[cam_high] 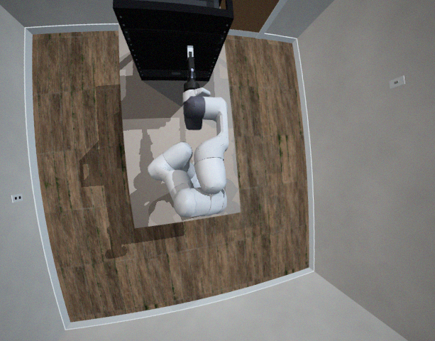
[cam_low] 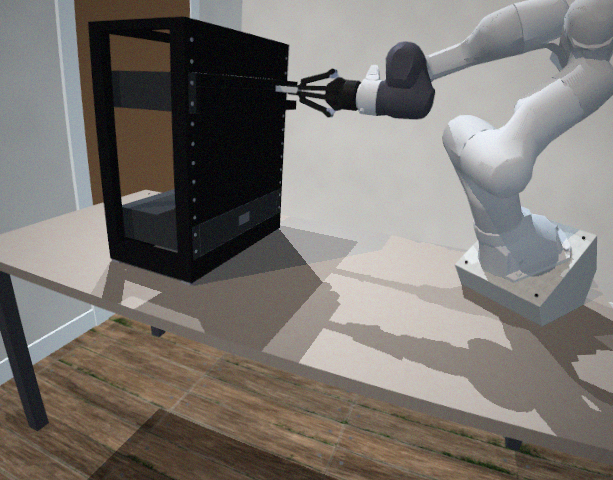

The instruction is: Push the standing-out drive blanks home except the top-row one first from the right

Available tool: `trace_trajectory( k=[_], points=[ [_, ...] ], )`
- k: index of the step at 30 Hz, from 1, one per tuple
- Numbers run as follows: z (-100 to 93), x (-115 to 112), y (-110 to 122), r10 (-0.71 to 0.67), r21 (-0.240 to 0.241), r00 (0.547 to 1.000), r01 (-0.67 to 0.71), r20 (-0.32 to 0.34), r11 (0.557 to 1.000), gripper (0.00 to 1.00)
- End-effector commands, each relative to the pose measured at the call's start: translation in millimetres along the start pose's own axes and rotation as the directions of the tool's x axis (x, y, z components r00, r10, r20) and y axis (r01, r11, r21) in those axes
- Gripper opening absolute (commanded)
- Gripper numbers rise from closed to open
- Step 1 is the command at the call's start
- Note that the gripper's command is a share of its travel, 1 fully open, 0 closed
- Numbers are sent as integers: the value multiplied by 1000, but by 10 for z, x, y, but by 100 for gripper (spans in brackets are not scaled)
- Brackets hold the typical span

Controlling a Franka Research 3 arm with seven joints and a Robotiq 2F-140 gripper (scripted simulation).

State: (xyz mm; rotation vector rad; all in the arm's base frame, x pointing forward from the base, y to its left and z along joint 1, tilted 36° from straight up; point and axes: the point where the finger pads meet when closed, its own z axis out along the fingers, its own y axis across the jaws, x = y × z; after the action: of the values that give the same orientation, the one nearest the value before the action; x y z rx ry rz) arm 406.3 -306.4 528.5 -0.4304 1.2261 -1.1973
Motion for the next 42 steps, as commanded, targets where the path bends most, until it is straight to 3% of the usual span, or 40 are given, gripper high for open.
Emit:
trace_trajectory(
  k=[1,7,19,34,42],
  points=[
    [-169,-18,36,-1,-16,1000,1,7,1000,0],
    [-308,-18,32,-1,-16,1000,1,7,1000,0],
    [-324,39,59,-1,-16,1000,1,7,1000,0],
    [-382,714,385,-1,-16,1000,1,7,1000,0],
    [-401,938,493,-1,-16,1000,1,7,1000,0]
  ],
)
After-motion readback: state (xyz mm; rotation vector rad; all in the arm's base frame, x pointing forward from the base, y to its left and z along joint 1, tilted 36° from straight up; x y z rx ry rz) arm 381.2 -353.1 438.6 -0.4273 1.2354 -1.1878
